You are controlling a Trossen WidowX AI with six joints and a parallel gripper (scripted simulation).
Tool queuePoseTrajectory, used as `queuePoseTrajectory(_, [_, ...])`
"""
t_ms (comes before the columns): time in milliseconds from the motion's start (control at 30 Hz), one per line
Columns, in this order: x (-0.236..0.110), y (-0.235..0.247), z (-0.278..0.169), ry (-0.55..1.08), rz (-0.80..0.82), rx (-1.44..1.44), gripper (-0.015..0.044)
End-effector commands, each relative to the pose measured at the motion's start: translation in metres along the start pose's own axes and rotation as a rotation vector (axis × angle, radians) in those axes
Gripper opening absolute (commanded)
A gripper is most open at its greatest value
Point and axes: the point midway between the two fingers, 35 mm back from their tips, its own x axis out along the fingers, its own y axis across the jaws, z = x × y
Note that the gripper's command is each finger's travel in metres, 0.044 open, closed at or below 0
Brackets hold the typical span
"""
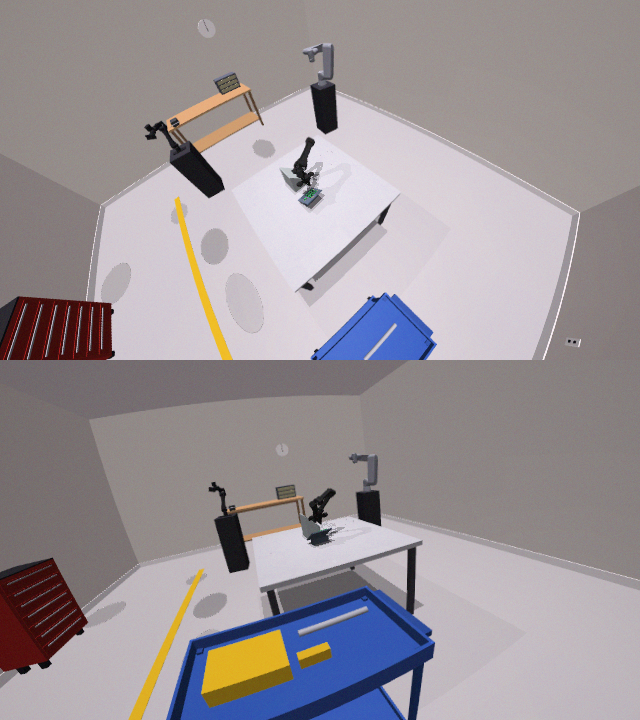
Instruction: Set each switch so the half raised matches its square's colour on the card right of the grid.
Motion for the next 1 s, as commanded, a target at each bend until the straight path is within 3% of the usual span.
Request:
queuePoseTrajectory(0, [0.001,0.007,-0.005,0.001,0.004,0.012,0.0000])
queuePoseTrajectory(167, [0.034,0.007,-0.004,0.025,0.006,0.011,0.0000])
queuePoseTrajectory(967, [0.059,0.008,-0.004,0.025,0.007,0.011,0.0000])
